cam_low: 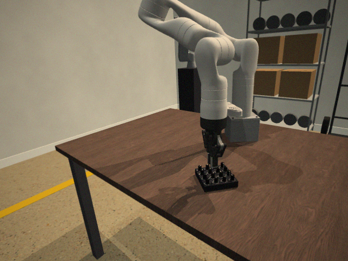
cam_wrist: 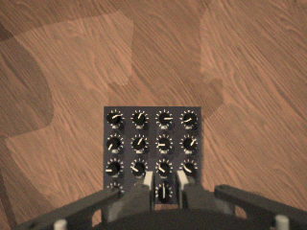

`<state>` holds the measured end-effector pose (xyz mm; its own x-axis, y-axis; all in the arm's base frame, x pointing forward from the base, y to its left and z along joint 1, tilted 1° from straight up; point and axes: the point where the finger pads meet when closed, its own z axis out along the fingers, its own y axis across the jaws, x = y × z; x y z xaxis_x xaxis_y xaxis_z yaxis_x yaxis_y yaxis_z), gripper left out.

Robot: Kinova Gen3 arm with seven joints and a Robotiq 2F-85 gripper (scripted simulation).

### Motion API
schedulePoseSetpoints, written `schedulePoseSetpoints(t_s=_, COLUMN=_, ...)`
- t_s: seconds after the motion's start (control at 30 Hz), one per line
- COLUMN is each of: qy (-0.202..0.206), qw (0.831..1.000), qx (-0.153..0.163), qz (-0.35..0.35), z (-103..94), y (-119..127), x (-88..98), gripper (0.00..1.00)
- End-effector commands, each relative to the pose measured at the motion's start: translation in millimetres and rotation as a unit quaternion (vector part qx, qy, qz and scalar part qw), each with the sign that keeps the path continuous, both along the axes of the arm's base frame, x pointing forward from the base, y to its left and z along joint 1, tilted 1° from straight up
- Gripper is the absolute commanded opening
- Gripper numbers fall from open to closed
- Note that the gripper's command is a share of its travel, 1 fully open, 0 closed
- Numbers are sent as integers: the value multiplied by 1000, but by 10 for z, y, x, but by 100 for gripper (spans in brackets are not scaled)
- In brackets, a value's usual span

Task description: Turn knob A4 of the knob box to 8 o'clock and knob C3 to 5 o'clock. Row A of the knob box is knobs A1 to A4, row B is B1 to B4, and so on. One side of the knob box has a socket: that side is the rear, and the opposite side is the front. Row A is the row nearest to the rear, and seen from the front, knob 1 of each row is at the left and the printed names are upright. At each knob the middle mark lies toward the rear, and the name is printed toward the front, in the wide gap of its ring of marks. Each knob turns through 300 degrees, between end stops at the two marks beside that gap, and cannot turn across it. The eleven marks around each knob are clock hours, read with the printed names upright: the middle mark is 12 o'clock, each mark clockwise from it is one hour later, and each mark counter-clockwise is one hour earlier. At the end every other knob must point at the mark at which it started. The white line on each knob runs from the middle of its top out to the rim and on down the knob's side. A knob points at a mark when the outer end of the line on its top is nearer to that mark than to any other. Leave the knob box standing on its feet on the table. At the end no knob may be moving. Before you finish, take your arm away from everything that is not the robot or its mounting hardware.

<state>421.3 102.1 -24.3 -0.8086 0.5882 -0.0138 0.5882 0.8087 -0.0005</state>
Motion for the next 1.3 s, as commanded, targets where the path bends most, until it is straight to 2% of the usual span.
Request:
schedulePoseSetpoints(t_s=0.0, qy=2, qw=1000, qx=1, qz=1, z=-40, y=12, x=-12, gripper=19)
schedulePoseSetpoints(t_s=0.6, qy=2, qw=1000, qx=1, qz=1, z=-198, y=10, x=-9, gripper=19)
schedulePoseSetpoints(t_s=1.27, qy=2, qw=1000, qx=1, qz=1, z=-219, y=10, x=-9, gripper=19)
